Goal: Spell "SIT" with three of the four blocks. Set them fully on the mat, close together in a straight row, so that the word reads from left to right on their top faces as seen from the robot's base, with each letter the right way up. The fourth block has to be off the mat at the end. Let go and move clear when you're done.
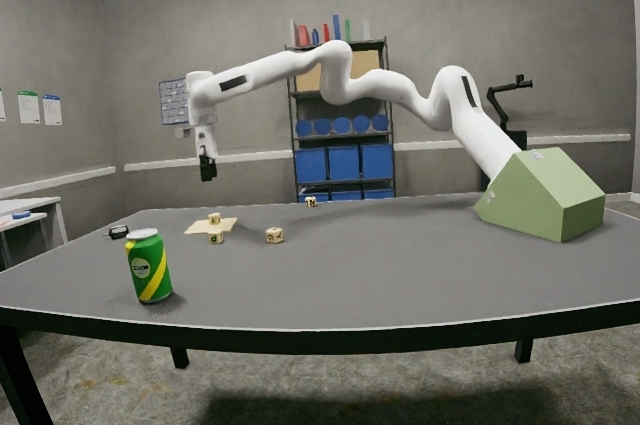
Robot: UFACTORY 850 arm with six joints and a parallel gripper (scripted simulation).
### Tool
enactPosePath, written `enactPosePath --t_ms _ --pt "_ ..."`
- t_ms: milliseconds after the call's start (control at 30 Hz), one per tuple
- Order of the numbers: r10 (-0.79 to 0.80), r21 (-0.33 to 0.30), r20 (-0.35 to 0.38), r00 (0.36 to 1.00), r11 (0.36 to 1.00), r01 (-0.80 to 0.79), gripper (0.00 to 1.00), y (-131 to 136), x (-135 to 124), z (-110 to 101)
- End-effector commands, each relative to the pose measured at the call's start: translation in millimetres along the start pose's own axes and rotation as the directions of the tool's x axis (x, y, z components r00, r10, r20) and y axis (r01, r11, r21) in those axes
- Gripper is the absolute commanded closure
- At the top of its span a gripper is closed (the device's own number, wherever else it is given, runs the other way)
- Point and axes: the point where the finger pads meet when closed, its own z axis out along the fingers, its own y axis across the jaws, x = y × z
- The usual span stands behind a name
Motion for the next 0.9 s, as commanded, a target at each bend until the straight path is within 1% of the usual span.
enactPosePath --t_ms 0,33,100,167,267,433,600,667,700,867 --pt "-0.138 0.001 0.0 0.99 0.99 0.138 0.0 0 1 1" --pt "-0.163 0.001 0.0 0.987 0.987 0.163 0.0 0 1 1" --pt "-0.163 0.001 0.0 0.987 0.987 0.163 0.0 0 1 1" --pt "-0.259 0.001 -0.001 0.966 0.966 0.259 0.0 0 1 3" --pt "-0.328 0.001 -0.001 0.945 0.945 0.328 0.0 0 1 4" --pt "-0.456 0.001 -0.001 0.89 0.89 0.456 0.0 0 1 6" --pt "-0.575 0.001 -0.001 0.818 0.818 0.575 0.0 0 1 8" --pt "-0.575 0.001 -0.001 0.818 0.818 0.575 0.0 0 1 8" --pt "-0.632 0.001 -0.001 0.775 0.775 0.632 0.0 0 1 9" --pt "-0.728 0.001 -0.001 0.685 0.685 0.728 0.0 0 1 11"
